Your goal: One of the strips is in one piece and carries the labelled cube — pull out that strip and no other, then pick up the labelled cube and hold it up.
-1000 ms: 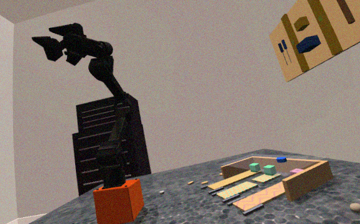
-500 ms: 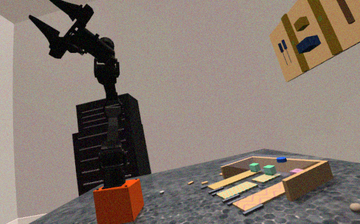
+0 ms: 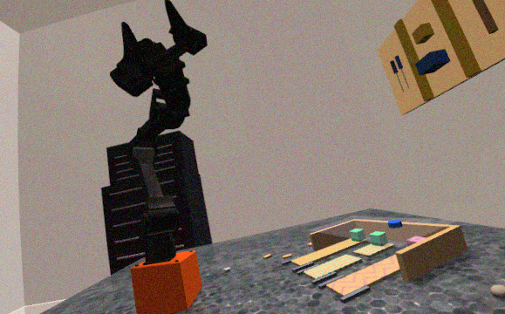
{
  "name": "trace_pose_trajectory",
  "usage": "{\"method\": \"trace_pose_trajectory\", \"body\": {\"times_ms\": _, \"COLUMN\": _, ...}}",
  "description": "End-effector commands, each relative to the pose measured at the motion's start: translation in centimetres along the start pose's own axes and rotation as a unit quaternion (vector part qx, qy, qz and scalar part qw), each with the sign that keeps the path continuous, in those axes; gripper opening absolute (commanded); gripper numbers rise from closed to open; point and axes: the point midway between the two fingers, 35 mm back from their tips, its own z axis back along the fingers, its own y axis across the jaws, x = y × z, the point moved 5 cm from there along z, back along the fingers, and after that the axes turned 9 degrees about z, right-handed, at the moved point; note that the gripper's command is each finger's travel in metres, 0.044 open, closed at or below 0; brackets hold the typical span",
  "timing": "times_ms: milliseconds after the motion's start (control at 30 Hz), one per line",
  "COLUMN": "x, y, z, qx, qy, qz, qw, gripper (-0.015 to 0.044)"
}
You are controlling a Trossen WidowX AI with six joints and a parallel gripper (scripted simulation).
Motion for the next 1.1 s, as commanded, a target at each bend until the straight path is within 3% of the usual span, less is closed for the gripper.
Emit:
{"method": "trace_pose_trajectory", "body": {"times_ms": 0, "x": -4.8, "y": 1.5, "z": 1.5, "qx": 0.066, "qy": 0.095, "qz": 0.063, "qw": 0.991, "gripper": 0.04}}
{"method": "trace_pose_trajectory", "body": {"times_ms": 333, "x": -15.8, "y": 4.6, "z": 9.9, "qx": 0.291, "qy": 0.304, "qz": 0.212, "qw": 0.882, "gripper": 0.04}}
{"method": "trace_pose_trajectory", "body": {"times_ms": 767, "x": -23.5, "y": 2.8, "z": 25.2, "qx": 0.575, "qy": 0.447, "qz": 0.329, "qw": 0.601, "gripper": 0.04}}
{"method": "trace_pose_trajectory", "body": {"times_ms": 1067, "x": -23.5, "y": 2.8, "z": 25.4, "qx": 0.578, "qy": 0.448, "qz": 0.33, "qw": 0.596, "gripper": 0.04}}
